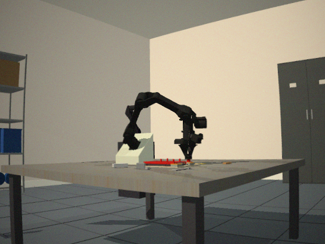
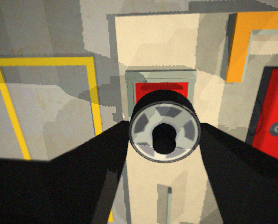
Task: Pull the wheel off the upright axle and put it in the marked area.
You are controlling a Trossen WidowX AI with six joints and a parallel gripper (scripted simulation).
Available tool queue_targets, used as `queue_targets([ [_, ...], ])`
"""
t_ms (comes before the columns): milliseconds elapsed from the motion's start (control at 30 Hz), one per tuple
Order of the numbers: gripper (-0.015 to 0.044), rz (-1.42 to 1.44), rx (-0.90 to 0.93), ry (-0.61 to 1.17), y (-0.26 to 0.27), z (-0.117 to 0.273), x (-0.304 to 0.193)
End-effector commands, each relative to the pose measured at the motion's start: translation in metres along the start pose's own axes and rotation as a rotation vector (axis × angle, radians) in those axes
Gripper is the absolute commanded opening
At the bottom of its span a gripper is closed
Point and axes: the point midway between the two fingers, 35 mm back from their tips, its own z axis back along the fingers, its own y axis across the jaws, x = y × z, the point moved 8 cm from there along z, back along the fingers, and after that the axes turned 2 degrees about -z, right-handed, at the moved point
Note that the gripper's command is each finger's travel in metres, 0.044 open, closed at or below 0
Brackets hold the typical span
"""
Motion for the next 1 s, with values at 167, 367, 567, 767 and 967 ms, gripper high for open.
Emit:
queue_targets([
  [167, 0.0000, 0.005, 0.001, -0.003, 0.0009, 0.0067, -0.0009],
  [367, 0.0000, 0.006, 0.001, -0.004, 0.0010, 0.0087, -0.0009],
  [567, 0.0000, 0.006, 0.000, -0.005, 0.0010, 0.0107, -0.0010],
  [767, 0.0000, 0.006, 0.000, -0.006, 0.0011, 0.0127, -0.0010],
  [967, 0.0000, 0.006, 0.000, -0.006, 0.0012, 0.0147, -0.0010],
])
